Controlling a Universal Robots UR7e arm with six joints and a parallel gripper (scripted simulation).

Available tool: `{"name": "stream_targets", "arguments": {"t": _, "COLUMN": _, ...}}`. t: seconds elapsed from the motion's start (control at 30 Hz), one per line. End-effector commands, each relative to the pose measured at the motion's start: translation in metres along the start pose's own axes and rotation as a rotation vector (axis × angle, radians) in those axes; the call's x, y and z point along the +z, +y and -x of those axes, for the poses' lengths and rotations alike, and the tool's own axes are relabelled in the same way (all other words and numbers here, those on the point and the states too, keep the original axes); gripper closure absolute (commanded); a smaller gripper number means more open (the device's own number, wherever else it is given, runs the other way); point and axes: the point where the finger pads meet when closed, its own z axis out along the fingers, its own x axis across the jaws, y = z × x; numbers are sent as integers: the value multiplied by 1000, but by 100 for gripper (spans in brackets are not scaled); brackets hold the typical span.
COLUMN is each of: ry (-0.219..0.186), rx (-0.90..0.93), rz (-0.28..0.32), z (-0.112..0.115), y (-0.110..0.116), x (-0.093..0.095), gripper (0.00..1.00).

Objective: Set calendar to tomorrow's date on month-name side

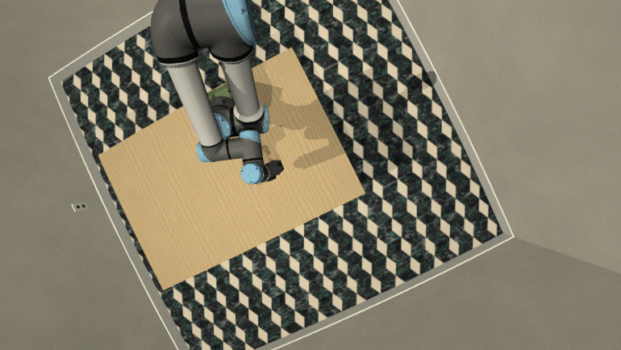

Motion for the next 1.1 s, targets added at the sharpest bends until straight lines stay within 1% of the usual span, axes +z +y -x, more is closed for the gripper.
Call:
{"name": "stream_targets", "arguments": {"t": 0.0, "ry": 1, "rx": 0, "rz": 0, "z": 0, "y": 0, "x": 0, "gripper": 40}}
{"name": "stream_targets", "arguments": {"t": 0.27, "ry": 0, "rx": -1, "rz": 0, "z": 0, "y": 0, "x": 0, "gripper": 40}}
{"name": "stream_targets", "arguments": {"t": 0.53, "ry": -9, "rx": -4, "rz": 2, "z": 0, "y": 6, "x": 1, "gripper": 40}}
{"name": "stream_targets", "arguments": {"t": 0.73, "ry": -29, "rx": -10, "rz": 4, "z": 1, "y": 21, "x": 2, "gripper": 40}}
{"name": "stream_targets", "arguments": {"t": 1.03, "ry": -58, "rx": -17, "rz": -1, "z": 2, "y": 56, "x": 3, "gripper": 40}}
{"name": "stream_targets", "arguments": {"t": 1.07, "ry": -58, "rx": -17, "rz": -1, "z": 2, "y": 56, "x": 3, "gripper": 40}}
